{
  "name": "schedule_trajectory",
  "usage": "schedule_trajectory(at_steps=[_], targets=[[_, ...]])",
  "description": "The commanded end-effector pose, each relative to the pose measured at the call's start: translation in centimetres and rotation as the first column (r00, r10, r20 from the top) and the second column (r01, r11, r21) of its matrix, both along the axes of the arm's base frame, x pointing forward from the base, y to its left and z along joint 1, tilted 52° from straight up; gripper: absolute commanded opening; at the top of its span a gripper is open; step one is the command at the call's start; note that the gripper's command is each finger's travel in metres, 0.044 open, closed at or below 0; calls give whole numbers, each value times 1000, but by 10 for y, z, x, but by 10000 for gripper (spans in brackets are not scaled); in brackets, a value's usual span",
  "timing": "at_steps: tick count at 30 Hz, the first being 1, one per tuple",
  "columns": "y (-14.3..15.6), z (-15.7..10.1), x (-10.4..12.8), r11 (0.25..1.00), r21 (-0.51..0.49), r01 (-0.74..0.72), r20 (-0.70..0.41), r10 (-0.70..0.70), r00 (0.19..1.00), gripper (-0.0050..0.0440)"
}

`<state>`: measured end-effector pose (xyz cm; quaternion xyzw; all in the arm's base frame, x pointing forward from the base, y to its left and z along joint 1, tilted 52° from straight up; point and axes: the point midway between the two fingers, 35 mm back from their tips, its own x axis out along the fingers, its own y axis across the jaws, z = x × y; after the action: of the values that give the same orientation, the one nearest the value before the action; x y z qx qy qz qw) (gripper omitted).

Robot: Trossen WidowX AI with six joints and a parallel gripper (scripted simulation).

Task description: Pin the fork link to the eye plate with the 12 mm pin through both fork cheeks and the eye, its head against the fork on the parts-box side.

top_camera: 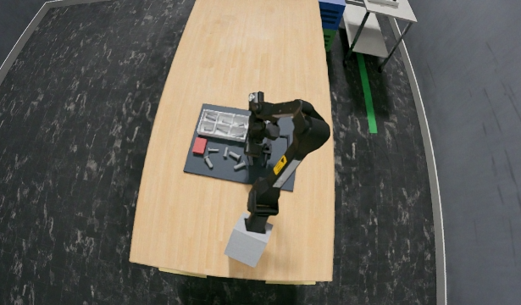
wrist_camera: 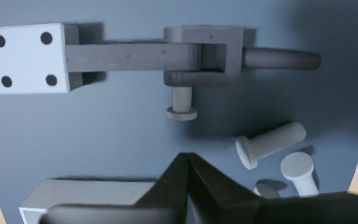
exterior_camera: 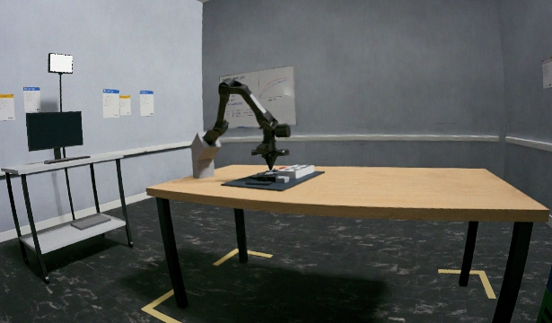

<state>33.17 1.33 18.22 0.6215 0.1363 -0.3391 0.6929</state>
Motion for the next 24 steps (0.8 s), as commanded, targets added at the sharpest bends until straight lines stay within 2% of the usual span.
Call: schedule_trajectory(at_steps=[1, 24], targets=[[1, 7, 1, 1000, 4, 1, 18, -1, 1000, -50], [-2, -4, 5, 1000, 0, -2, 2, 2, 1000, -50]])
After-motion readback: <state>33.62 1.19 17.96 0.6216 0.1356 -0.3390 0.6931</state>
